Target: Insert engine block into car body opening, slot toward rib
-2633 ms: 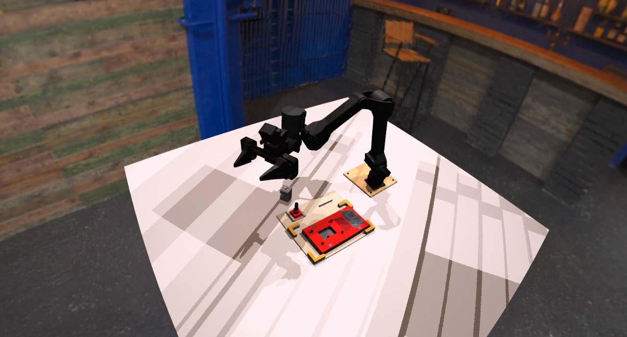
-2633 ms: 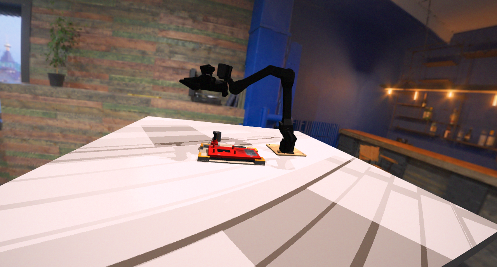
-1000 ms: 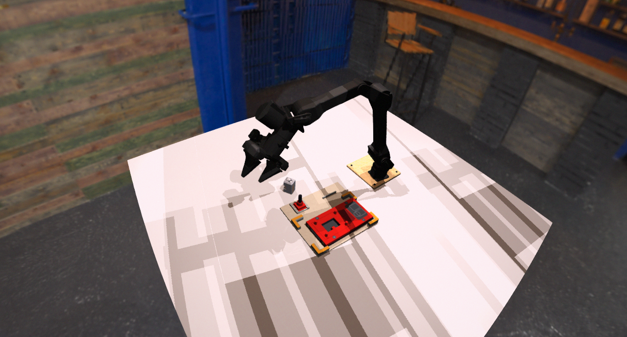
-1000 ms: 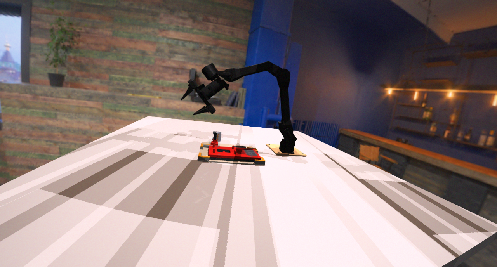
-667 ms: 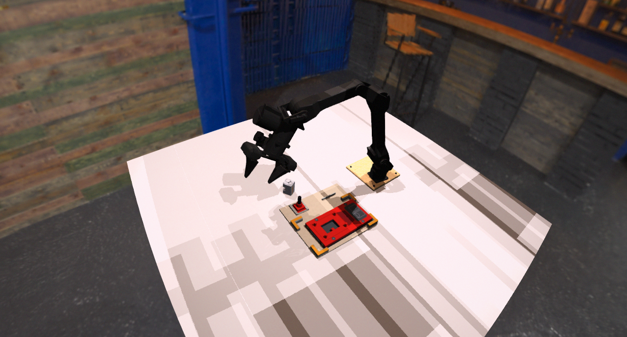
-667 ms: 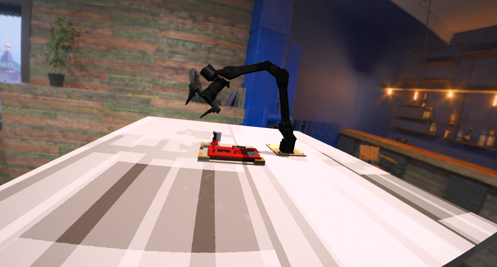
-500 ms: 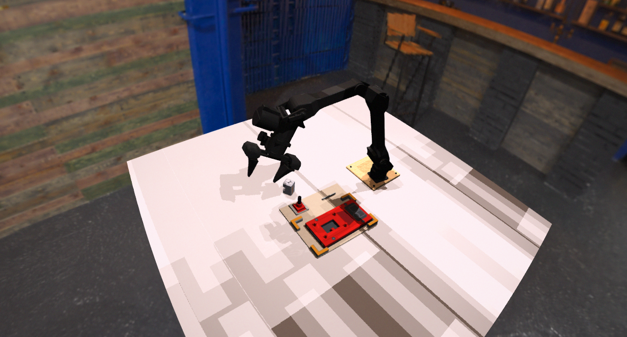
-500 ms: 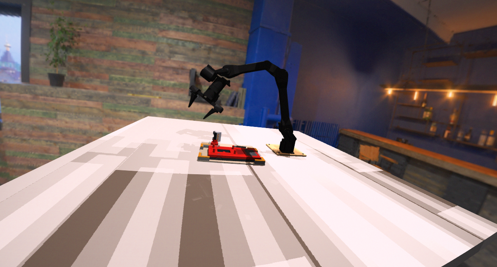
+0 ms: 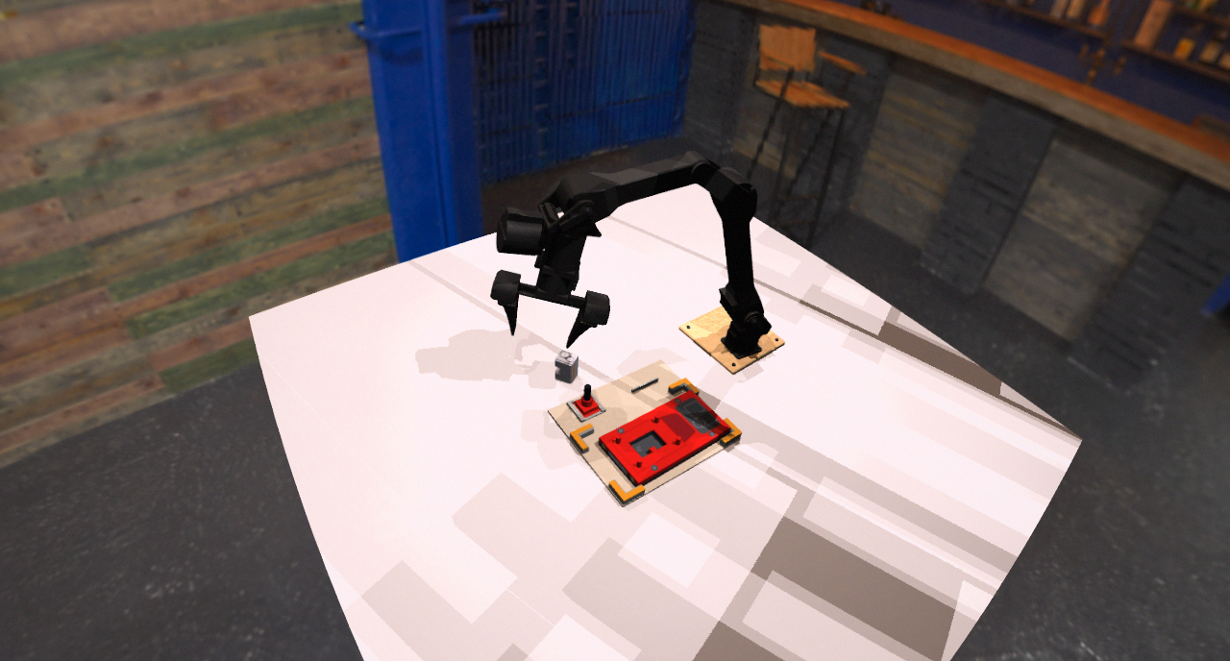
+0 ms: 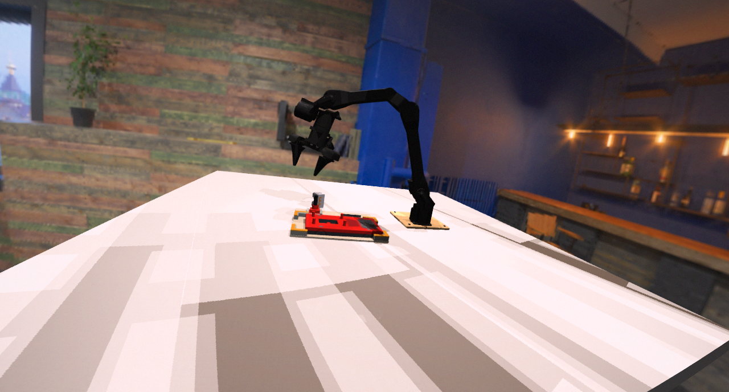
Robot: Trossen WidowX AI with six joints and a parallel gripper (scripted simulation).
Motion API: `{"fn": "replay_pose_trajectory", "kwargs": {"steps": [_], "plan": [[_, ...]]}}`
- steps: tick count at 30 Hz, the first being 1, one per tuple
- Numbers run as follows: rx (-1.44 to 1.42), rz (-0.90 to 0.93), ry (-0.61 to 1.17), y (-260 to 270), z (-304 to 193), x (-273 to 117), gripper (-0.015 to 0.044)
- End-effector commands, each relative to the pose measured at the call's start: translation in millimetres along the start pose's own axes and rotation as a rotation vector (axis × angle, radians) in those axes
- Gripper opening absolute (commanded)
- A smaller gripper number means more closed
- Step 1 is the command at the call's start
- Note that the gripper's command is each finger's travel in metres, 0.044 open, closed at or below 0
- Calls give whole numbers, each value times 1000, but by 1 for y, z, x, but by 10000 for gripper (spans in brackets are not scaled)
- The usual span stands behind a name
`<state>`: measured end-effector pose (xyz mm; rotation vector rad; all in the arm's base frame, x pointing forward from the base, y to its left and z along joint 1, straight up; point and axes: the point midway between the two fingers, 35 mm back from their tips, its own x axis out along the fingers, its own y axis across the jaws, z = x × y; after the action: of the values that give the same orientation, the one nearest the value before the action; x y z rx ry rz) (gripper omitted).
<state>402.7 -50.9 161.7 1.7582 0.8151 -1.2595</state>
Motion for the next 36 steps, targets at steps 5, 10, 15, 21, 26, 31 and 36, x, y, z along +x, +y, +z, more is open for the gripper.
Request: {"fn": "replay_pose_trajectory", "kwargs": {"steps": [5,10,15,21,26,31,36], "plan": [[210,-104,-106,-18,18,-9,440],[343,-163,-185,-30,29,-18,440],[381,-178,-209,-34,32,-21,440],[381,-178,-209,-42,39,20,440],[381,-178,-209,-44,41,29,440],[381,-178,-209,-46,44,42,440],[381,-178,-209,-47,45,48,440]]}}
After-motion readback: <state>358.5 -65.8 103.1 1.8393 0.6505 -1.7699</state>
